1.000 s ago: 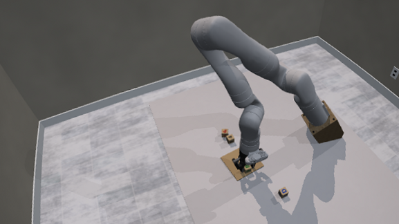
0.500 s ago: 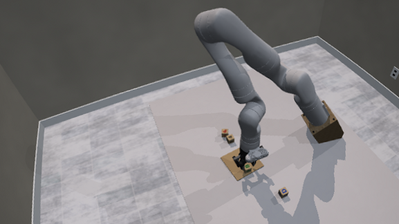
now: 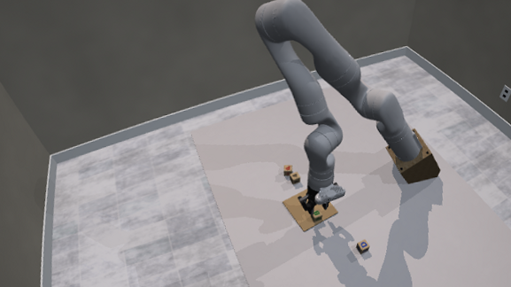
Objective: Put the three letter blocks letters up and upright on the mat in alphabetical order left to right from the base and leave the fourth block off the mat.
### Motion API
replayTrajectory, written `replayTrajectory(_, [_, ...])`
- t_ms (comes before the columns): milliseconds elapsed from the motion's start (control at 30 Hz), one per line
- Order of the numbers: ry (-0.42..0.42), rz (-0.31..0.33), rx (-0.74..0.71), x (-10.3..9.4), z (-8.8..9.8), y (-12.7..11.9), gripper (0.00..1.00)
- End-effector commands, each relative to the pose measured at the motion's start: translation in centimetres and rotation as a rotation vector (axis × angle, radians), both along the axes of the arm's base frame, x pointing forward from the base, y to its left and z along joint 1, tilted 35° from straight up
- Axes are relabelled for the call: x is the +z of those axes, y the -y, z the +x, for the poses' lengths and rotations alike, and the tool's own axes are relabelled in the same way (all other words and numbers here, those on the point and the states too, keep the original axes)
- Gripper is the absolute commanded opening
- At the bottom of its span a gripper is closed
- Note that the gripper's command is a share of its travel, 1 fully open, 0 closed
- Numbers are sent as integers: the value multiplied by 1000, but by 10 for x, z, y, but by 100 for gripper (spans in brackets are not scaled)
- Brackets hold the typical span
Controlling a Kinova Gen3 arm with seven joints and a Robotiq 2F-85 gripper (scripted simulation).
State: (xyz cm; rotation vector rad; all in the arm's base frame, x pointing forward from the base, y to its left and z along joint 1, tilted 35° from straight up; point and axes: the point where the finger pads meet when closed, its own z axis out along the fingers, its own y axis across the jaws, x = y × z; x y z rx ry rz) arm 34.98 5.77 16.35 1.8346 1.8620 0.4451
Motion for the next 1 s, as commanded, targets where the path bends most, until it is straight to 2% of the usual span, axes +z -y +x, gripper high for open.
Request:
replayTrajectory(0, [15, 8, 5, 8, 0, -3, 46])
replayTrajectory(967, [15, 8, 5, 39, -21, -7, 46])
